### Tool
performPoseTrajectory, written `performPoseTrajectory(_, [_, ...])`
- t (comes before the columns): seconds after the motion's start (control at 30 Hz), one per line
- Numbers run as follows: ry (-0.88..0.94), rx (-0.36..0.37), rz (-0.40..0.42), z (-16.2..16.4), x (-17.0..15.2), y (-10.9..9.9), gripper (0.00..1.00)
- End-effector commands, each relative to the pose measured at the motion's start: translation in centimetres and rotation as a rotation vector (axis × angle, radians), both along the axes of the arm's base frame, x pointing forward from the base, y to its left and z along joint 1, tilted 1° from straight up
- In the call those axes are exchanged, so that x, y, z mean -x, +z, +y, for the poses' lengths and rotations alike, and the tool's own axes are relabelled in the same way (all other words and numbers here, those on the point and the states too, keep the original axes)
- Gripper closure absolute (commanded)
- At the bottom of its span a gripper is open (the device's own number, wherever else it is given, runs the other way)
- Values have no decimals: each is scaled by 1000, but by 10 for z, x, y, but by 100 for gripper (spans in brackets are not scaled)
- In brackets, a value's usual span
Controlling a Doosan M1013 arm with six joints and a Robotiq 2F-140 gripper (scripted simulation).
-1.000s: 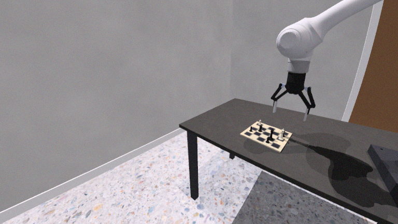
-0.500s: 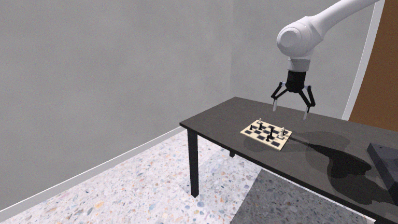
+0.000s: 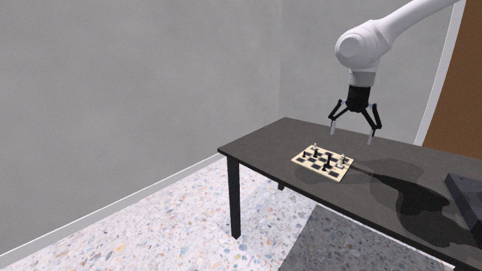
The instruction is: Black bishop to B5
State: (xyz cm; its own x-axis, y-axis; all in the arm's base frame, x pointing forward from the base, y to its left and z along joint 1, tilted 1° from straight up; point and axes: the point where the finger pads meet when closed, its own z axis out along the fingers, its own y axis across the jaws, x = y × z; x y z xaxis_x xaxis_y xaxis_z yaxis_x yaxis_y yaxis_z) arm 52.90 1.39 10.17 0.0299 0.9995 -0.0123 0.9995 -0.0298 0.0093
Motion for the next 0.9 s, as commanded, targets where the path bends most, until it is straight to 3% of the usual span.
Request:
performPoseTrajectory(0.0, [-4, -4, -5, 3, -2, 3, 0])
performPoseTrajectory(0.4, [-4, -4, -5, 3, -2, 6, 0])
performPoseTrajectory(0.87, [-4, -4, -5, 3, -2, 41, 0])
